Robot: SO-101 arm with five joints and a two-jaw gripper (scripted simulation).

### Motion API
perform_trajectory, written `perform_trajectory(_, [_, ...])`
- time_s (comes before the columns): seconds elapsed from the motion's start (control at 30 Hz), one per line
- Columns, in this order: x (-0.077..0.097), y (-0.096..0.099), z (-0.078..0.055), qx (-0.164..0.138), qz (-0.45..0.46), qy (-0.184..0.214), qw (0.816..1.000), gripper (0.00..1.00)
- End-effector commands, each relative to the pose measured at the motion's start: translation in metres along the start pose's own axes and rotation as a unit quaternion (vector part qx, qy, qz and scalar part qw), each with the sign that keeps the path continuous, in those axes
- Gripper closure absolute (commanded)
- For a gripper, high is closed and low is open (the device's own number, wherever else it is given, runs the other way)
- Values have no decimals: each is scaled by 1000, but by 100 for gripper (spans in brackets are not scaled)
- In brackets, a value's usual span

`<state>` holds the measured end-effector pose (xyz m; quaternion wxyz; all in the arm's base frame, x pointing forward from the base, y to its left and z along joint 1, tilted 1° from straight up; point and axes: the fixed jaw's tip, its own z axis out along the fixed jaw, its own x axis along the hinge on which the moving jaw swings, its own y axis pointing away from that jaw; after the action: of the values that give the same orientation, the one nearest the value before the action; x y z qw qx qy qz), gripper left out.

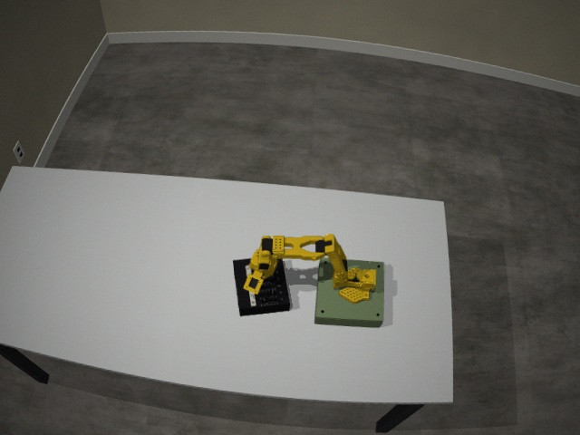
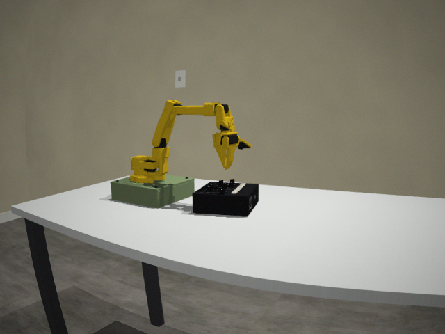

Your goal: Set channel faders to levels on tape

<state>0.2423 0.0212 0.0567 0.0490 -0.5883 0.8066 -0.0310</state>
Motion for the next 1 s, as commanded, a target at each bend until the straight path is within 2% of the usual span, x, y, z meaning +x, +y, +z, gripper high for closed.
perform_trajectory(0.0, [-1, 3, -1, -14, -47, 4, 999, 100])
perform_trajectory(0.47, [3, 10, -6, -43, -228, 6, 973, 100])
perform_trajectory(0.97, [4, 12, -7, -51, -271, 5, 961, 100])
